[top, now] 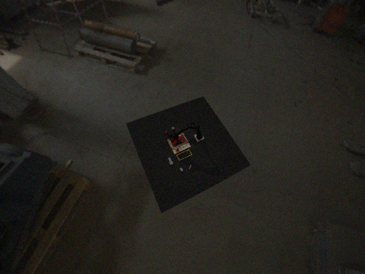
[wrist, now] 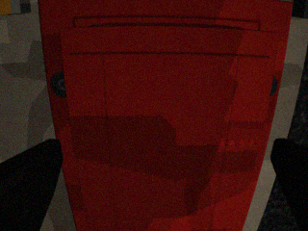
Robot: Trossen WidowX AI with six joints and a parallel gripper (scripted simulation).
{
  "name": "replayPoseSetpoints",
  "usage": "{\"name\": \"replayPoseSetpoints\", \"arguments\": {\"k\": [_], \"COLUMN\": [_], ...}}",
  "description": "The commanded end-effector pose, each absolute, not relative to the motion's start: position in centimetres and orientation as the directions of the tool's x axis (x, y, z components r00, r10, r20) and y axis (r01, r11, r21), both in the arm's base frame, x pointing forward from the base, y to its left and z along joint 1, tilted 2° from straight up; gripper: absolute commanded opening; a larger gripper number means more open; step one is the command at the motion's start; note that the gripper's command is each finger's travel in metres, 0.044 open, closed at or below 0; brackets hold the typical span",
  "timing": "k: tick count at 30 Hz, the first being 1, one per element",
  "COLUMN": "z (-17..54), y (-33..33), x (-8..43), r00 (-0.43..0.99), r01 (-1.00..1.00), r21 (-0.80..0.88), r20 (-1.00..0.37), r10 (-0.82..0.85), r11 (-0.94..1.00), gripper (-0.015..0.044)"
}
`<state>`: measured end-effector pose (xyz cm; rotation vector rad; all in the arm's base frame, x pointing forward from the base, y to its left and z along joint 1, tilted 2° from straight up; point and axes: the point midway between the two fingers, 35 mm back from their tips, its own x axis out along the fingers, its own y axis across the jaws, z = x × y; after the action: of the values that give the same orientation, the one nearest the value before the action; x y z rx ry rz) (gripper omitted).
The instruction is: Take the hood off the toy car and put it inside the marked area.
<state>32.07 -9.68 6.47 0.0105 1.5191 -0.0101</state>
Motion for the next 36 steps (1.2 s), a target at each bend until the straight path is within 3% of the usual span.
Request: {"name": "replayPoseSetpoints", "arguments": {"k": [1, 12, 15, 25, 36], "z": [6.19, 5.65, 5.88, 5.88, 6.42], "y": [-9.59, -9.58, -9.68, -9.68, -9.68], "x": [32.05, 32.06, 32.09, 32.09, 32.08], "r00": [0.051, 0.051, 0.052, 0.052, 0.051], "r01": [0.016, 0.016, 0.013, 0.013, 0.013], "r21": [0.006, 0.006, 0.001, 0.001, 0.001], "r20": [-0.999, -0.999, -0.999, -0.999, -0.999], "r10": [0.005, 0.006, 0.000, 0.000, 0.000], "r11": [1.000, 1.000, 1.000, 1.000, 1.000], "gripper": [0.0440, 0.0440, 0.0361, 0.0295, 0.0006]}}
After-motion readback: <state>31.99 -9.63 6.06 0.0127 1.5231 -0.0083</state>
